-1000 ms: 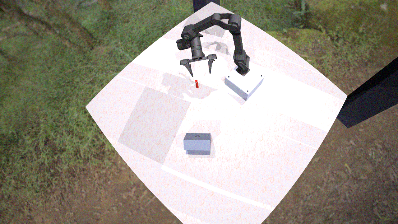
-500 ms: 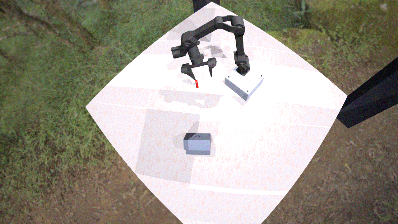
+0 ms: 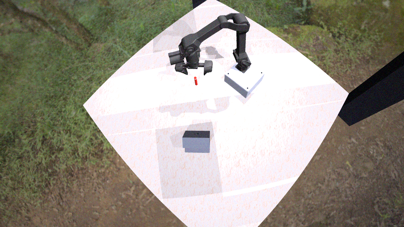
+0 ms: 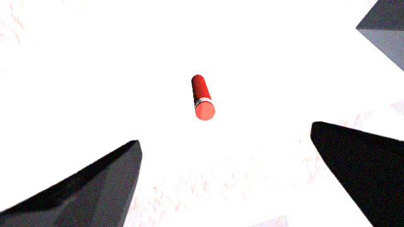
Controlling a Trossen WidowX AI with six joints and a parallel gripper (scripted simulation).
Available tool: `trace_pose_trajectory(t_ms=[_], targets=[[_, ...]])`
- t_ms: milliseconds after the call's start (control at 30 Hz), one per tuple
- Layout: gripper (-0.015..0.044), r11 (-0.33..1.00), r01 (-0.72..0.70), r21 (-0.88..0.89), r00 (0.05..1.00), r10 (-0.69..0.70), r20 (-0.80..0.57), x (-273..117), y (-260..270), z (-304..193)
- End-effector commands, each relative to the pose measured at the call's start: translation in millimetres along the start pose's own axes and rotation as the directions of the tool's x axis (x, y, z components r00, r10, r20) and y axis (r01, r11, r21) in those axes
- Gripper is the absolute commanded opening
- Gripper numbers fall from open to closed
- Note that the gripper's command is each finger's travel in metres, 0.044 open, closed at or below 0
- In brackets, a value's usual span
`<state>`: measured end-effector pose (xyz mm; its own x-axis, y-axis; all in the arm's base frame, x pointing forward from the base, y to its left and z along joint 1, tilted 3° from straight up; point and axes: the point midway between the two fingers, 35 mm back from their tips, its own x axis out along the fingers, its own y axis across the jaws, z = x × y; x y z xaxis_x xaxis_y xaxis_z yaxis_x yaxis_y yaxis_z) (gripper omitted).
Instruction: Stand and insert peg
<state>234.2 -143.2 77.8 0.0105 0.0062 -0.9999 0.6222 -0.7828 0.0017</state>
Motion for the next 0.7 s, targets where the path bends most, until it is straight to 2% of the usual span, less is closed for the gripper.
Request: trace_pose_trajectory(t_ms=[0, 300, 667], targets=[[0.0440, 0.998, -0.053, 0.020, 0.998, 0.053, 0.038, -3.9, 5.0, -1.5], [0.0440, 0.999, -0.053, 0.004, 0.998, 0.053, 0.038, -3.7, 5.0, -1.5], [0.0440, 0.965, -0.041, -0.261, 0.998, 0.053, 0.038, -0.7, 5.3, -1.4]])
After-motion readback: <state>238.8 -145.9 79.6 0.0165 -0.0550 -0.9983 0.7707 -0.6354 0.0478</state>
